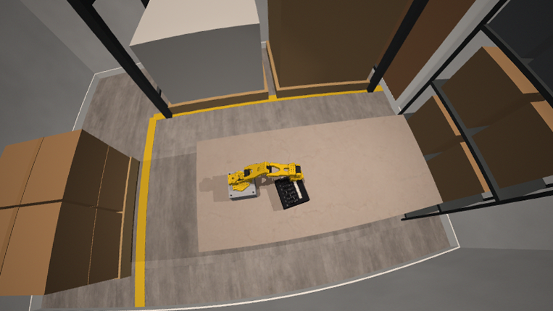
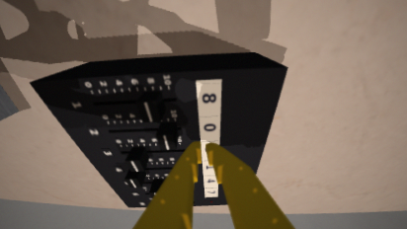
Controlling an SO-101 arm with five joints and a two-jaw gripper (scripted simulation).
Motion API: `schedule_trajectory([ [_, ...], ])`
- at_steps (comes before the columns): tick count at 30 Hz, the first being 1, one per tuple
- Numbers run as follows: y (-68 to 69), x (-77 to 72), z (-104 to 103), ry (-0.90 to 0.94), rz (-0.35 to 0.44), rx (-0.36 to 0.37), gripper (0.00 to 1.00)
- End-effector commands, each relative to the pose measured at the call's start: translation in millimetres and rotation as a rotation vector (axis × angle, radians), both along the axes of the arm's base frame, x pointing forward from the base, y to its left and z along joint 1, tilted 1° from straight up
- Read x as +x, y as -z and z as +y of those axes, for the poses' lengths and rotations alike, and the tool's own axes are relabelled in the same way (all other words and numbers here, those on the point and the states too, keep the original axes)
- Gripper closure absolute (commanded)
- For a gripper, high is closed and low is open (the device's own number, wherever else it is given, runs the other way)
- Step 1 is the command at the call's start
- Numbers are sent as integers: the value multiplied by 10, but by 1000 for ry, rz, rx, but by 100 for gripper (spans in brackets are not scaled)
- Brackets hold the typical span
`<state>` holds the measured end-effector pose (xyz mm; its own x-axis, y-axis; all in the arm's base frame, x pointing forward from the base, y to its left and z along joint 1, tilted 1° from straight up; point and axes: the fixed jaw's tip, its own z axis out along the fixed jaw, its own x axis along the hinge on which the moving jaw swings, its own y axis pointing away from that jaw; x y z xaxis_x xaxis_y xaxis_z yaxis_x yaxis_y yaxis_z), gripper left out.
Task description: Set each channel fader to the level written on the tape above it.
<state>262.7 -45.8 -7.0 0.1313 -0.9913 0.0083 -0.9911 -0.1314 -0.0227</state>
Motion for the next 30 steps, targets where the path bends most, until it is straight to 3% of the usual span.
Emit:
schedule_trajectory([
  [1,9,-11,-11,-1,8,3,100],
  [15,-1,-5,-11,-1,8,3,100],
  [30,103,-2,-10,-1,8,3,100],
])
